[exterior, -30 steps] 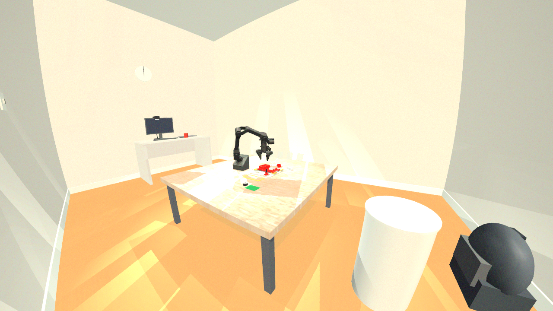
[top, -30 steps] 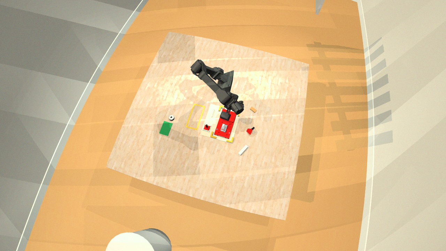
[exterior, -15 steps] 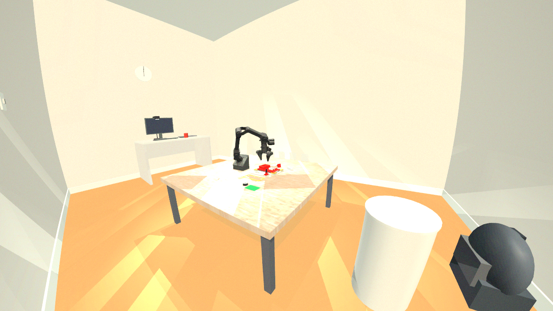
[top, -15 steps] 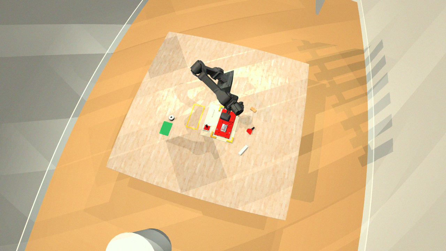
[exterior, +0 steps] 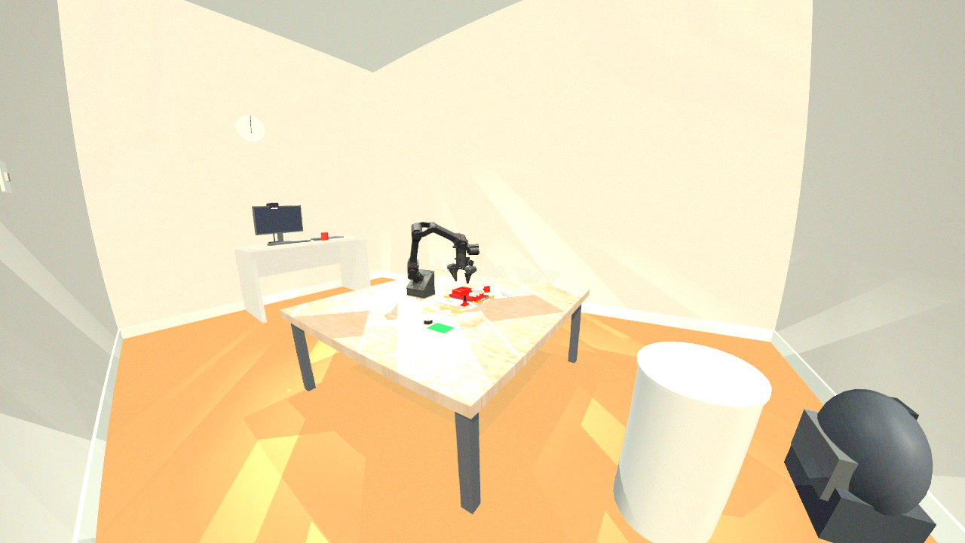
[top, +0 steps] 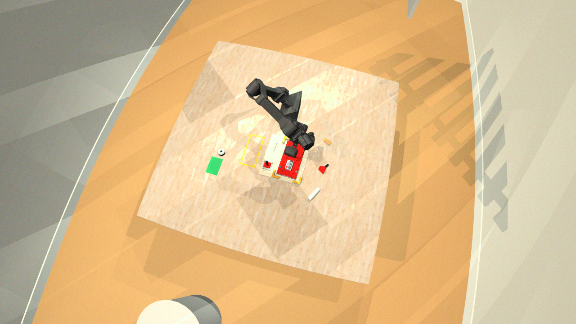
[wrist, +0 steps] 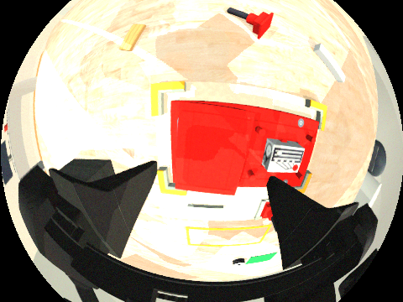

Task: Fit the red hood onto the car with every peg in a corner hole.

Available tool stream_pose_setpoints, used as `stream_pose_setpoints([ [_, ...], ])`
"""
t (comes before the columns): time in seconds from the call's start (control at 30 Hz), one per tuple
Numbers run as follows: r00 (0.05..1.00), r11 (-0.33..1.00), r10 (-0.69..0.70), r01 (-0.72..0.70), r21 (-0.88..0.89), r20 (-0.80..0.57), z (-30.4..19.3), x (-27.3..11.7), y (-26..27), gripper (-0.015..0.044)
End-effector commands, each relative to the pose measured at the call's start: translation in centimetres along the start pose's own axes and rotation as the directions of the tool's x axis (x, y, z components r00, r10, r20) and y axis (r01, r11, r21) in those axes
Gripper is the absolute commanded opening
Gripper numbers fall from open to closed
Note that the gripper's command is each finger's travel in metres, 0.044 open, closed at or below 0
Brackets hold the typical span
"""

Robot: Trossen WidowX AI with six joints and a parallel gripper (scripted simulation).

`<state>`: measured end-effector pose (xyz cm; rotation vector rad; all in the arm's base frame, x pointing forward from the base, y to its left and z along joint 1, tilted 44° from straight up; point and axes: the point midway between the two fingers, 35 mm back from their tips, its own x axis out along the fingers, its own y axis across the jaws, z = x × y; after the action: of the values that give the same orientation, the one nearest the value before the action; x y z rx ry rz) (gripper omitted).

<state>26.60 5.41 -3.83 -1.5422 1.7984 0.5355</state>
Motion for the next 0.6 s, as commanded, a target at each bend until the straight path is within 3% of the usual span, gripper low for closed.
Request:
stream_pose_setpoints([
  [0.0, 1.000, 1.000, 0.000, 0.000, -0.006, -0.006, -0.1, 0.4, 0.2, 0.0440],
  [0.57, 1.000, 1.000, 0.000, 0.000, -0.006, -0.006, -0.1, 1.6, 0.2, 0.0440],
])
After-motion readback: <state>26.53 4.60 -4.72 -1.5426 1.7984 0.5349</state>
